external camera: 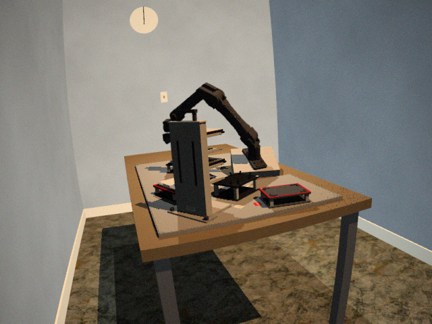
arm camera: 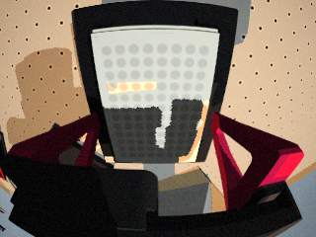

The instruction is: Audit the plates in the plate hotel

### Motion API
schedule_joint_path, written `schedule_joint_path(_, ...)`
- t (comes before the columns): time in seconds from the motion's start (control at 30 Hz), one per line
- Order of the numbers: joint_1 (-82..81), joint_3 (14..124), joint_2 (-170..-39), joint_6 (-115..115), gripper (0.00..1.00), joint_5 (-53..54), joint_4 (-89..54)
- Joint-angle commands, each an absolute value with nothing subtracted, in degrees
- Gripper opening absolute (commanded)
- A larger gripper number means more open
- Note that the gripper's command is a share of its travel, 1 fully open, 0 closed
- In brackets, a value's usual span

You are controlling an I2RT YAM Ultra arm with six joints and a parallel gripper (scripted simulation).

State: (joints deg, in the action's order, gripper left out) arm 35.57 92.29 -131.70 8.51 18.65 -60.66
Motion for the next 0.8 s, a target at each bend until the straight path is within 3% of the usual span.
schedule_joint_path(0.0, 36.0, 93.7, -129.9, 8.0, 1.0, 19.0, -58.9)
schedule_joint_path(0.6, 35.1, 90.8, -132.0, 7.6, 1.0, 18.9, -56.5)
schedule_joint_path(0.63, 35.1, 90.8, -132.0, 7.6, 0.86, 18.9, -56.5)
schedule_joint_path(0.77, 35.1, 90.8, -132.0, 7.6, 0.86, 18.9, -56.5)
